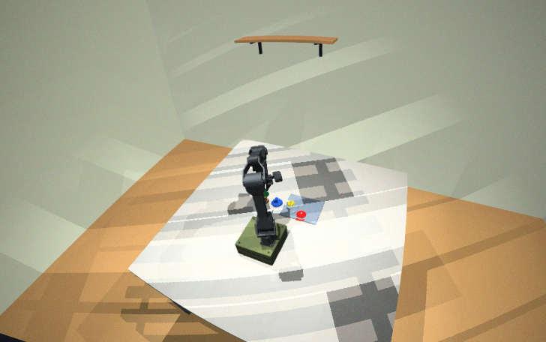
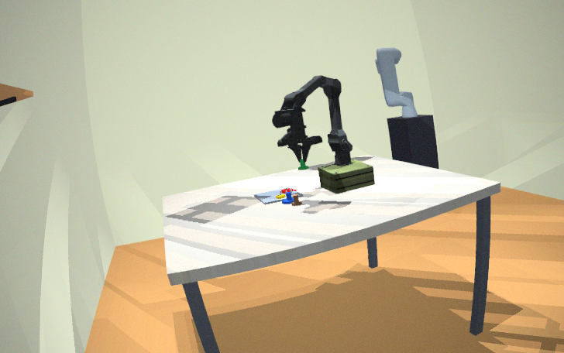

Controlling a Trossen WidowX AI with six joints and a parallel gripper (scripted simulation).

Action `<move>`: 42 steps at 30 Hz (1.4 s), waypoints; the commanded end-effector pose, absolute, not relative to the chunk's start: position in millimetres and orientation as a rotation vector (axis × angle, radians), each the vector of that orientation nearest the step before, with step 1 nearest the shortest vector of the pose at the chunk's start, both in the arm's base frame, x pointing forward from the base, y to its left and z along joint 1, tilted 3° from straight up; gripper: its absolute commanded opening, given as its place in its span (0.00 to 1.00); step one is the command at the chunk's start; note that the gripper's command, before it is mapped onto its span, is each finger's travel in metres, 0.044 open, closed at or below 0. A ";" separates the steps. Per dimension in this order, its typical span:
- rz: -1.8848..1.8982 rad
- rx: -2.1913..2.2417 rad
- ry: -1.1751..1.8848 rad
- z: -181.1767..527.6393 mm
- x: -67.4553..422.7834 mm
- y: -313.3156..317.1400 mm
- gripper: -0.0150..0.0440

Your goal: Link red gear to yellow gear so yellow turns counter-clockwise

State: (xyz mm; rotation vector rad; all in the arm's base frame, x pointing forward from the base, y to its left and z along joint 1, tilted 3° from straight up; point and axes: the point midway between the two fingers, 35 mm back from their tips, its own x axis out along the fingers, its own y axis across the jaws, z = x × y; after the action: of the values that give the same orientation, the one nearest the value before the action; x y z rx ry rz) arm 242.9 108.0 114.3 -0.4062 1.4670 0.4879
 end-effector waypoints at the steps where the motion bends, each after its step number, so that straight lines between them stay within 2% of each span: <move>1: 0.494 -0.407 1.467 109.5 246.1 100.9 0.25; 42: 0.466 -0.395 1.483 67.3 266.0 22.9 0.25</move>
State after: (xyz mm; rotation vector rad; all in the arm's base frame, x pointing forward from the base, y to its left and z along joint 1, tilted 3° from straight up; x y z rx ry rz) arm 266.1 29.3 71.6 -0.3959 1.4822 0.4607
